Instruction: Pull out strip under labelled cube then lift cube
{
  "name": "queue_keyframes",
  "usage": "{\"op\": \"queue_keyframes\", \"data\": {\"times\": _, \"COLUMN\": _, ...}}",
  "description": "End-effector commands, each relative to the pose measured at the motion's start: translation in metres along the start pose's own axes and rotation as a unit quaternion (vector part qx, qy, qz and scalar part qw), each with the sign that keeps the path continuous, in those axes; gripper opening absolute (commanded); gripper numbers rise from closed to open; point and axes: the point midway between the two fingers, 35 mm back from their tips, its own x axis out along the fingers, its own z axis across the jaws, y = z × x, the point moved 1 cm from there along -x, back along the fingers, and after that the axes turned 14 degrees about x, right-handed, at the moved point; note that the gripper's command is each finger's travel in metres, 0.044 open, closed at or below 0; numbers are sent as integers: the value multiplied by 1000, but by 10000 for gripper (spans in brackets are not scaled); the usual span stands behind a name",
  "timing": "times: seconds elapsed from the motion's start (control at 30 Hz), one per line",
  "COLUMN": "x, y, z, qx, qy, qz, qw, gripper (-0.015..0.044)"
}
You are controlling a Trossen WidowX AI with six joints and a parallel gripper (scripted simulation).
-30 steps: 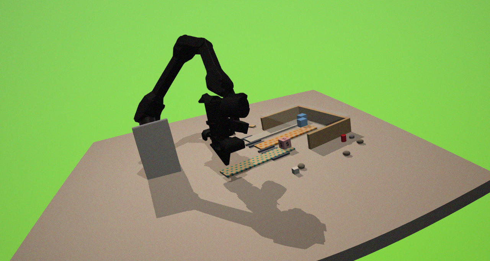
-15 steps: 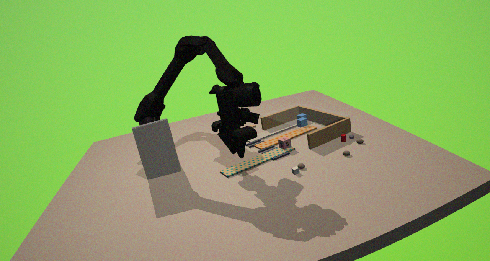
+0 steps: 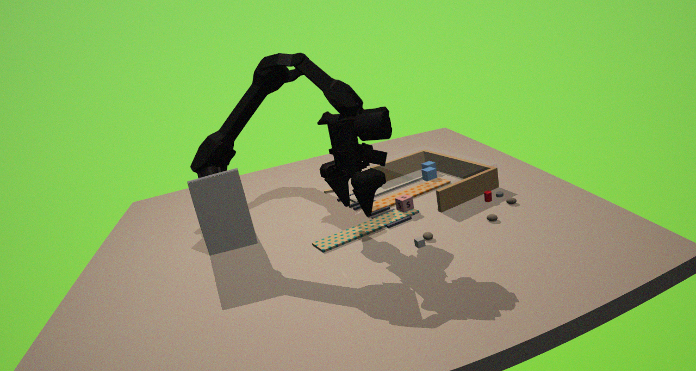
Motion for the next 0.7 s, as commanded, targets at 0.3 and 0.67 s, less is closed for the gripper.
{"op": "queue_keyframes", "data": {"times": 0.3, "x": -8, "y": -47, "z": 12, "qx": 0, "qy": -1, "qz": -2, "qw": 1000, "gripper": 440}}
{"op": "queue_keyframes", "data": {"times": 0.67, "x": -15, "y": -87, "z": 24, "qx": 0, "qy": -2, "qz": -2, "qw": 1000, "gripper": 440}}
